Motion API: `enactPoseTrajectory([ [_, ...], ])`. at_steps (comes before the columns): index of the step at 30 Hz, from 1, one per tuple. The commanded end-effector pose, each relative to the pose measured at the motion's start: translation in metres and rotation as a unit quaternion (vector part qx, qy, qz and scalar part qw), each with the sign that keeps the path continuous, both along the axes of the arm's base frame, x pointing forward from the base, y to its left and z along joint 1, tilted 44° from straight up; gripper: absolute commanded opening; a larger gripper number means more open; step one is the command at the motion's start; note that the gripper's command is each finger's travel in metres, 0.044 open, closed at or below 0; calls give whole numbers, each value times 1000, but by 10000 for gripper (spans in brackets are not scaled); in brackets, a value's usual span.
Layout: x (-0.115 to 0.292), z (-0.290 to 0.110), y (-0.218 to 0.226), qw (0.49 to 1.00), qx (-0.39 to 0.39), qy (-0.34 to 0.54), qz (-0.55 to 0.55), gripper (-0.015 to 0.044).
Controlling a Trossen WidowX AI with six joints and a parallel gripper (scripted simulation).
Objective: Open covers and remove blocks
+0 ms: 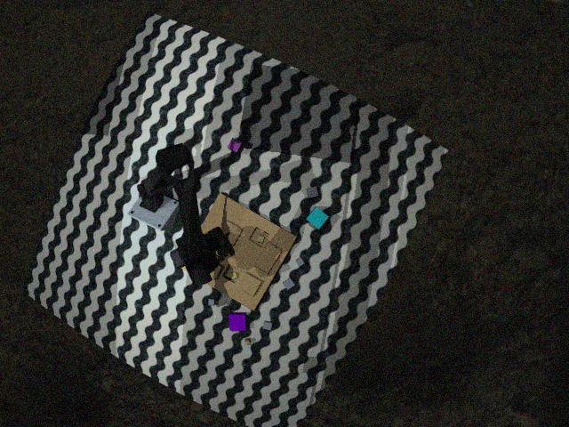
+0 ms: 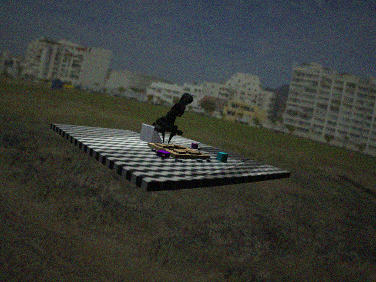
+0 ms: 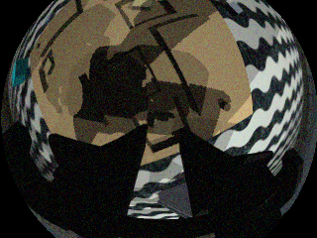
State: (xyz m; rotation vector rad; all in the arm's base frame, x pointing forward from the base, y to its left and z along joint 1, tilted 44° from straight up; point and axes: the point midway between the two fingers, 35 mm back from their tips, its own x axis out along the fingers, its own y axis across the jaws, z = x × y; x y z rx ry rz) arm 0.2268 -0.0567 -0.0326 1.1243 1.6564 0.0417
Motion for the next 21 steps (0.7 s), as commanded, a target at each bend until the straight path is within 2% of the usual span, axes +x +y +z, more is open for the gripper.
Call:
enactPoseTrajectory([
  [1, -3, -4, 6, 1000, 5, 5, 0, 144],
  [21, -3, -10, 12, 1000, 5, 5, 0, 144],
])
